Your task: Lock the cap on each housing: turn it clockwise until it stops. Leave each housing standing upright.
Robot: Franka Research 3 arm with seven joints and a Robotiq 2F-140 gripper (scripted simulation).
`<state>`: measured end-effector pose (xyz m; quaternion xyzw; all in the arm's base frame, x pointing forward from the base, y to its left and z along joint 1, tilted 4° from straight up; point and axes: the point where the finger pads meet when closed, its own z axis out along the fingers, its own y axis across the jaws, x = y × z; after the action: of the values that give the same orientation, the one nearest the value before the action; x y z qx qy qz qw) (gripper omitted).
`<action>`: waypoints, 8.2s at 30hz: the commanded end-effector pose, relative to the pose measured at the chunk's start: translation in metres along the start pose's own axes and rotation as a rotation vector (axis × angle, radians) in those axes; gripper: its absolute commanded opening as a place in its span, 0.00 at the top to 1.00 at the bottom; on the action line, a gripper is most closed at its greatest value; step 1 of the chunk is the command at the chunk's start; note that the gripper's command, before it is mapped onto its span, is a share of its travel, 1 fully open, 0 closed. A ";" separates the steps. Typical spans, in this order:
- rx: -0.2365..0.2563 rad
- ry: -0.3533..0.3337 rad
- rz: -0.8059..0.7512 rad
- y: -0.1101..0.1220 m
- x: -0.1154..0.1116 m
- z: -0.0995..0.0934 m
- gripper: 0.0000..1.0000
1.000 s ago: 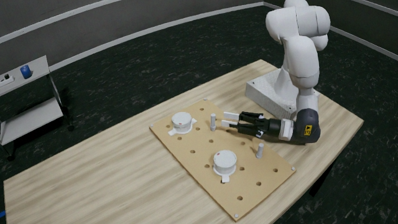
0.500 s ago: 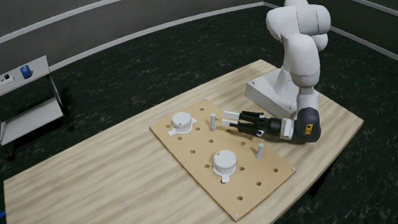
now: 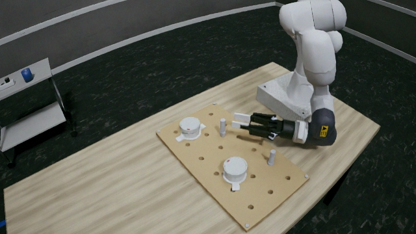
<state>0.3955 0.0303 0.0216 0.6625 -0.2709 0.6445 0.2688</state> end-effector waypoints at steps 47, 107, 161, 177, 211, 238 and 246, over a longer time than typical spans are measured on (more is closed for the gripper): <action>-0.005 -0.004 -0.011 0.001 0.042 0.002 0.64; -0.033 -0.708 -0.030 0.008 0.037 0.002 0.64; -0.036 -1.380 -0.016 0.005 0.041 0.007 0.64; -0.013 -1.616 -0.005 0.001 0.042 0.002 0.64; 0.592 -1.505 -0.604 0.003 0.039 0.073 0.64; 0.699 -1.505 -0.686 0.003 0.038 0.073 0.64; 0.709 -1.502 -0.694 0.003 0.035 0.073 0.64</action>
<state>0.4461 -0.0229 0.0562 0.9987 0.0378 -0.0293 -0.0175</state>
